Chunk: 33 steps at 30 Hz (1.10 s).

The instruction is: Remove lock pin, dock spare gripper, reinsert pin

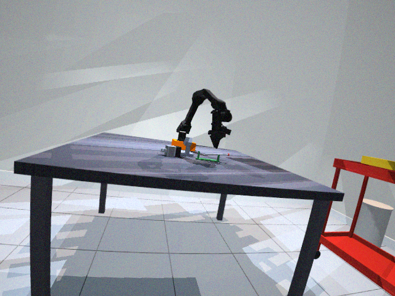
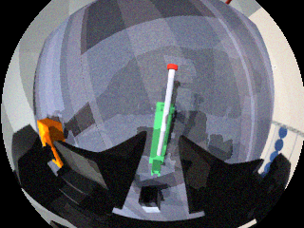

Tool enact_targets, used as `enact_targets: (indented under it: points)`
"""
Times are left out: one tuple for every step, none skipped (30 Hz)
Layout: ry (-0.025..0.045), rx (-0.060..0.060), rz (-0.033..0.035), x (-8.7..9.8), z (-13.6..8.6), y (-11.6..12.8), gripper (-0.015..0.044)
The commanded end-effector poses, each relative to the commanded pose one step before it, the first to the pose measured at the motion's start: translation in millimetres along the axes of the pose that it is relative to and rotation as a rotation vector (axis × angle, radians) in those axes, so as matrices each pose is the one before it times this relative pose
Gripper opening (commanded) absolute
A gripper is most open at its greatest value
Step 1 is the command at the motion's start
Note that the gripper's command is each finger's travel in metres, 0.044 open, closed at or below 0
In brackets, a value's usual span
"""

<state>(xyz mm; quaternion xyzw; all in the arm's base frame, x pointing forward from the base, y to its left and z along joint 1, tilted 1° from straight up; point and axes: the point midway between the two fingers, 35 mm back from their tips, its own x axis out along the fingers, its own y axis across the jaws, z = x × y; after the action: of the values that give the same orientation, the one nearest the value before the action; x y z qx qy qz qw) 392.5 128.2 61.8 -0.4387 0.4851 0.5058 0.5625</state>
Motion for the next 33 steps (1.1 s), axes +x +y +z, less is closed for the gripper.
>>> enact_targets:
  points:
    - [0.00036, -0.0049, -0.00783, 6.16, -0.94, -1.01, 0.018]
    - [0.0, 0.0, -0.00001, 1.05, -0.09, -0.09, 0.018]
    - [-0.00001, 0.0, -0.00001, 1.31, -0.11, -0.11, 0.018]
    - [-0.00001, 0.0, -0.00001, 1.53, -0.13, -0.12, 0.018]
    - [-0.00001, 0.0, -0.00001, 1.63, -0.13, -0.12, 0.018]
    - [-0.00001, 0.0, -0.00001, 1.64, -0.12, -0.13, 0.018]
    - [-0.00001, 0.0, -0.00001, 1.64, -0.12, -0.12, 0.018]
    - [-0.00001, 0.0, -0.00001, 1.64, -0.12, -0.12, 0.018]
    - [-0.00001, 0.0, -0.00001, 1.64, -0.12, -0.11, 0.018]
    - [-0.00001, 0.0, 0.0, 1.64, -0.13, -0.1, 0.018]
    - [-0.00001, 0.0, 0.0, 1.64, -0.13, -0.09, 0.018]
    - [0.0, 0.0, 0.0, 1.64, -0.15, -0.09, 0.018]
    - [0.0, 0.0, 0.0, 1.63, -0.16, -0.08, 0.018]
    - [0.0, 0.0, 0.0, 1.63, -0.16, -0.07, 0.018]
    - [0.0, 0.0, 0.0, 1.63, -0.16, -0.06, 0.018]
    - [0.0, 0.0, 0.0, 1.63, -0.16, -0.05, 0.018]
    - [0.0, 0.0, 0.0, 1.63, -0.16, -0.05, 0.018]
    - [0.0, 0.0, 0.0, 1.63, -0.16, -0.04, 0.018]
    - [0.0, 0.0, 0.0, 1.63, -0.16, -0.03, 0.018]
    - [0.0, 0.0, 0.0, 1.63, -0.16, -0.02, 0.018]
    - [0.0, 0.0, 0.0, 1.63, -0.16, -0.01, 0.018]
    - [0.0, 0.0, 0.0, 1.62, -0.17, -0.01, 0.018]
    - [0.0, 0.0, 0.00001, 1.62, -0.17, 0.0, 0.018]
    - [0.0, 0.0, 0.00001, 1.62, -0.17, 0.01, 0.018]
    - [0.0, 0.0, 0.00001, 1.62, -0.17, 0.02, 0.018]
    - [0.0, 0.0, 0.00001, 1.62, -0.18, 0.02, 0.018]
    - [0.0, 0.0, 0.00001, 1.62, -0.18, 0.03, 0.018]
    - [0.0, 0.0, 0.00001, 1.62, -0.18, 0.04, 0.018]
    - [0.0, 0.0, 0.00001, 1.61, -0.19, 0.04, 0.018]
    - [0.0, 0.0, 0.00001, 1.61, -0.19, 0.05, 0.018]
    - [0.0, 0.0, 0.00001, 1.61, -0.19, 0.06, 0.018]
    - [0.0, 0.0, 0.00001, 1.61, -0.19, 0.07, 0.018]
    - [0.0, 0.0, 0.00001, 1.61, -0.2, 0.07, 0.018]
